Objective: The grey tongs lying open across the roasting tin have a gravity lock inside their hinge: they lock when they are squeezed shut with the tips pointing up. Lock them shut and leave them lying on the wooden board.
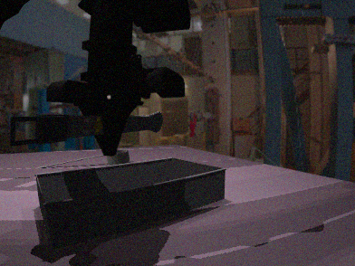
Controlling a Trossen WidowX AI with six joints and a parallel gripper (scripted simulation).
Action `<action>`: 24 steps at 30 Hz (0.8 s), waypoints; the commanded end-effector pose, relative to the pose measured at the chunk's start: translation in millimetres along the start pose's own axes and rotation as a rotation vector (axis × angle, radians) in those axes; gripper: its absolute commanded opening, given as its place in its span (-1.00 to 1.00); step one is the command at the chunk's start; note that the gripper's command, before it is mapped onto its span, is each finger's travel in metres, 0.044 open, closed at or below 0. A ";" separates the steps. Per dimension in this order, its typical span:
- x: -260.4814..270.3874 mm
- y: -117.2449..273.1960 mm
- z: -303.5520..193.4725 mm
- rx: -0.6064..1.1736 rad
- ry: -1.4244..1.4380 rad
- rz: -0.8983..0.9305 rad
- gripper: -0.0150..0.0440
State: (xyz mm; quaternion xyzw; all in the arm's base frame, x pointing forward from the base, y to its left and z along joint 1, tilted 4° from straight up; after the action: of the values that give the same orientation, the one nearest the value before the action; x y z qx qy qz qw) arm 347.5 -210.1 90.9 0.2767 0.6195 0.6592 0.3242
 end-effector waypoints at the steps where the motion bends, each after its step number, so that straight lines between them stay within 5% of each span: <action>1: -3.7 1.4 -6.7 -0.002 -0.150 -0.003 -1.00; 24: -17.0 1.6 -47.3 0.001 -1.055 -0.005 -1.00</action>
State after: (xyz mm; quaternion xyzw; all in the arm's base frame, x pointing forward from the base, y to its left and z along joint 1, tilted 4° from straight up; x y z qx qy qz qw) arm 324.9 -248.2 88.4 0.5459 0.4060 0.4592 0.5712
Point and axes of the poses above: the point midway between the two fingers, 35 mm back from their tips, its own y axis back along the fingers, its own x axis across the jaws, z = x × y, the point moved 1 cm from there along y, back along the fingers, and after that the axes turned 11 degrees about -y, right-handed, at the moved point
